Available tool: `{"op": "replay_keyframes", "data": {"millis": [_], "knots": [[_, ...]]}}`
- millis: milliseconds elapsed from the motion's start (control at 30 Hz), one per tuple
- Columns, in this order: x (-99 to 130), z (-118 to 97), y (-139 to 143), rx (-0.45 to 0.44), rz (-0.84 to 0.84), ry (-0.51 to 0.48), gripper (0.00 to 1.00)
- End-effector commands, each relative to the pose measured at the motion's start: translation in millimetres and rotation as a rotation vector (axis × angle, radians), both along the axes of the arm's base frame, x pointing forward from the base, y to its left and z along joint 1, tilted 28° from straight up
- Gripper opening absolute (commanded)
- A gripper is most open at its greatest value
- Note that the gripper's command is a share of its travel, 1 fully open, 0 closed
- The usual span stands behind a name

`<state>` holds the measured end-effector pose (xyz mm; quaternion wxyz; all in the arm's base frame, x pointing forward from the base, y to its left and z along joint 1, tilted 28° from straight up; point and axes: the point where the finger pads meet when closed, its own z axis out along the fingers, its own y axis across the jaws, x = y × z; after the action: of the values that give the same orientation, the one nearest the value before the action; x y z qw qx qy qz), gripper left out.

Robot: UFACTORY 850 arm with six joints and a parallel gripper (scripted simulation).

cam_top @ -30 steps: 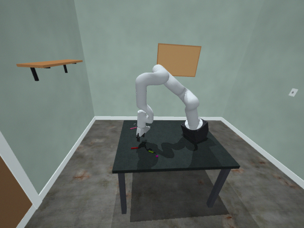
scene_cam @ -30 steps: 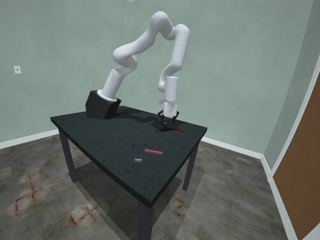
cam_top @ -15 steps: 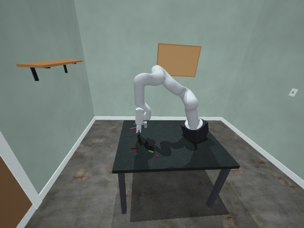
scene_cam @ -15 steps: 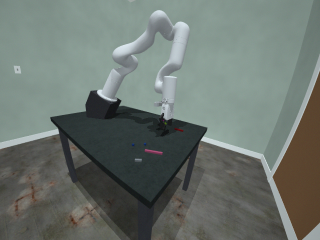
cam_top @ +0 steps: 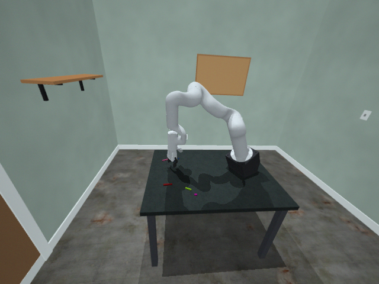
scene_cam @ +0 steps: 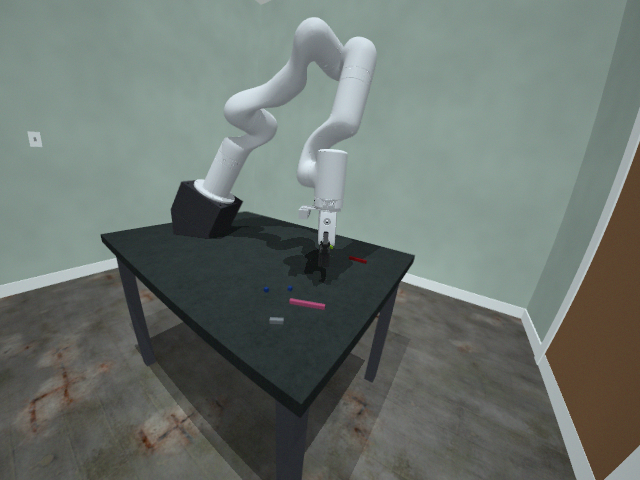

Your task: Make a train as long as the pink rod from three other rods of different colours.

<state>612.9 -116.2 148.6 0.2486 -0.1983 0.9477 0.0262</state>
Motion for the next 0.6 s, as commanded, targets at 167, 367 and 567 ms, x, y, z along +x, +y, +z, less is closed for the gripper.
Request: {"op": "replay_keyframes", "data": {"millis": [167, 367, 567], "knots": [[-3.7, -5.7, -39.1, -0.152, 0.281, -0.071, 1.0], [-9.9, -10.9, -67.6, -0.257, 0.484, -0.095, 1.0], [-16.0, -15.0, -88.8, -0.334, 0.636, -0.112, 1.0]]}}
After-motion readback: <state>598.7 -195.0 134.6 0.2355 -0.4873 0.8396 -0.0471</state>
